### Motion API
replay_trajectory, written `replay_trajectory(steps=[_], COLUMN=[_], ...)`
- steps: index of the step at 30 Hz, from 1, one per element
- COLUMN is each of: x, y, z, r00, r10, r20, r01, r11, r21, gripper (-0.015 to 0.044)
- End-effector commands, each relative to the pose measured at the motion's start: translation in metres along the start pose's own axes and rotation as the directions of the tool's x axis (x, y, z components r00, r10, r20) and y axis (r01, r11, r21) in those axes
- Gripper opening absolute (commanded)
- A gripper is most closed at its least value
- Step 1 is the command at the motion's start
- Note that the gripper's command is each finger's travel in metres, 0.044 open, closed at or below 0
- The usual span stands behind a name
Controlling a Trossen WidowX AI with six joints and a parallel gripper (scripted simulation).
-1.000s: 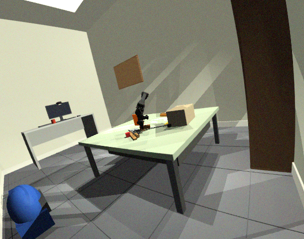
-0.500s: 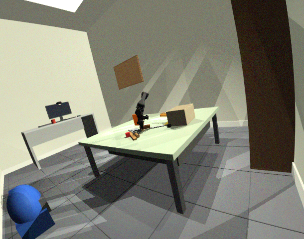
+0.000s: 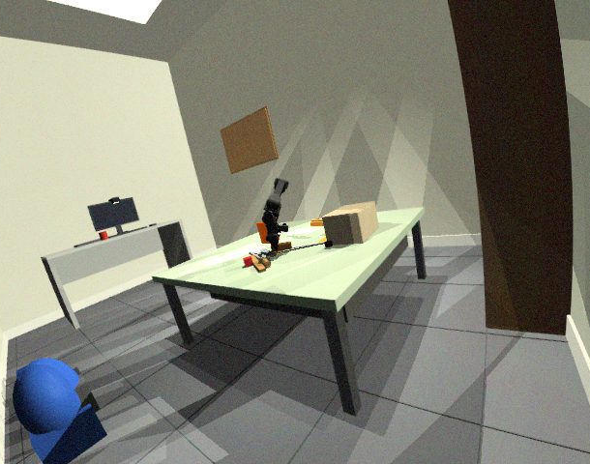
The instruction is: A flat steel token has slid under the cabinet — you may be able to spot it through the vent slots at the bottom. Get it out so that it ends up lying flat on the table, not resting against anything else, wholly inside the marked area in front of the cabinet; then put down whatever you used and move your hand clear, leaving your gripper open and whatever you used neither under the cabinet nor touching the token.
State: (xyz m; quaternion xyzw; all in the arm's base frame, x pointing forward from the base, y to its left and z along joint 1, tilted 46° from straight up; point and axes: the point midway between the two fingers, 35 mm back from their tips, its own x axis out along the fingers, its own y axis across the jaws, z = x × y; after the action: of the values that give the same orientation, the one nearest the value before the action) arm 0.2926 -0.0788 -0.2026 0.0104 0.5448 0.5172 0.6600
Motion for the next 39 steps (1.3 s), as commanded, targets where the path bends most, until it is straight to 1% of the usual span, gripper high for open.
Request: replay_trajectory(steps=[1, 2, 18, 23, 31, 34, 39], x=[0.0000, 0.0000, 0.0013, -0.0014, -0.0014, -0.0014, 0.0005], y=[0.0000, 0.0000, -0.0004, -0.0004, -0.0004, -0.0004, -0.0004], z=[0.0000, 0.0000, -0.0001, 0.0007, 0.0007, 0.0007, 0.0005], r00=[1.000, 1.000, 1.000, 1.000, 1.000, 1.000, 1.000], r10=[0.002, 0.002, 0.002, 0.001, 0.001, 0.001, 0.002], r20=[-0.004, -0.004, -0.004, -0.001, -0.001, -0.001, -0.003], r01=[-0.002, -0.002, -0.002, -0.001, -0.001, -0.001, -0.002], r11=[1.000, 1.000, 1.000, 1.000, 1.000, 1.000, 1.000], r21=[0.000, 0.000, -0.003, 0.001, 0.001, 0.001, 0.000], gripper=[0.0253, 0.0270, 0.0270, 0.0139, 0.0085, 0.0006, 0.0000])
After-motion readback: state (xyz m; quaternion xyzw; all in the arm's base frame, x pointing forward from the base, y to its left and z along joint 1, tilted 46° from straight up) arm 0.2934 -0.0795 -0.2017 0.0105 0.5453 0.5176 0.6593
